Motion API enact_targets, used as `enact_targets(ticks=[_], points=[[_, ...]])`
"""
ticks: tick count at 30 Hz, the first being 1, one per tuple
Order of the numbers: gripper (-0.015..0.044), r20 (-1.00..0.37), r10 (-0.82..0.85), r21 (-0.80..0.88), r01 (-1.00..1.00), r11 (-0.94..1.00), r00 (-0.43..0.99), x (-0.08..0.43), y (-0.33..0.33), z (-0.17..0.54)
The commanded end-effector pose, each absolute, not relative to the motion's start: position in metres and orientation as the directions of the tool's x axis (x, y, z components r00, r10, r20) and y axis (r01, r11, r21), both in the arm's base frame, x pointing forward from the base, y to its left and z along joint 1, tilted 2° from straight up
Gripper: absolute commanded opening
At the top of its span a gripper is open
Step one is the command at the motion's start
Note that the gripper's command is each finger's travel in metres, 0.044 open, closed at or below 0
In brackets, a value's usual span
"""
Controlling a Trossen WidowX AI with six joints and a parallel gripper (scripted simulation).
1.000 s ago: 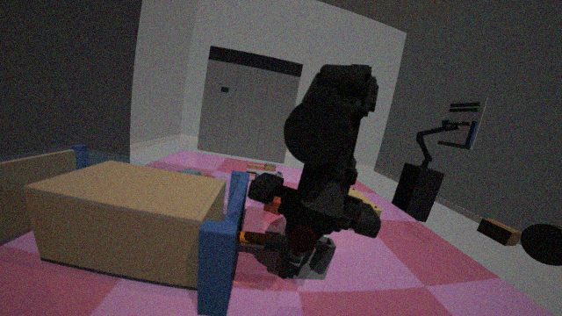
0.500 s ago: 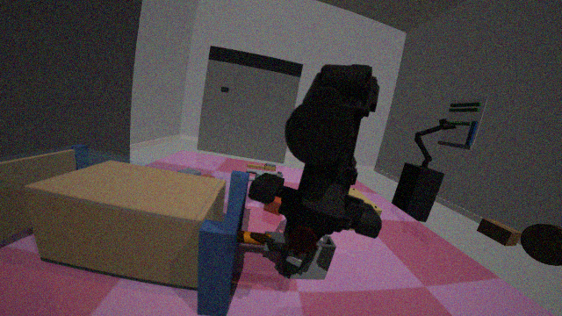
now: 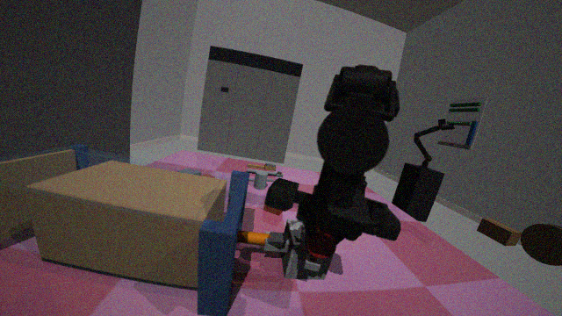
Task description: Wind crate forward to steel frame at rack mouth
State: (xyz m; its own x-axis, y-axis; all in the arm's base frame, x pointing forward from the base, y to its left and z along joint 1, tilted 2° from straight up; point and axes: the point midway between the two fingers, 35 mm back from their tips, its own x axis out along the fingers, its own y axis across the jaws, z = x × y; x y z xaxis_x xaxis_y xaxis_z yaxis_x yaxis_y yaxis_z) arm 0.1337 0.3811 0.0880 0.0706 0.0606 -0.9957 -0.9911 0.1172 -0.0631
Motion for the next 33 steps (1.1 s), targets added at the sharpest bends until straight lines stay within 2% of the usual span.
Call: enact_targets(ticks=[1, 33], points=[[0.0000, -0.998, 0.048, -0.030, -0.995, 0.095, 0.035, 0.113, 0.379, 0.086], [0.0000, -0.998, 0.047, -0.027, -0.995, 0.095, 0.032, 0.078, 0.366, 0.083]])
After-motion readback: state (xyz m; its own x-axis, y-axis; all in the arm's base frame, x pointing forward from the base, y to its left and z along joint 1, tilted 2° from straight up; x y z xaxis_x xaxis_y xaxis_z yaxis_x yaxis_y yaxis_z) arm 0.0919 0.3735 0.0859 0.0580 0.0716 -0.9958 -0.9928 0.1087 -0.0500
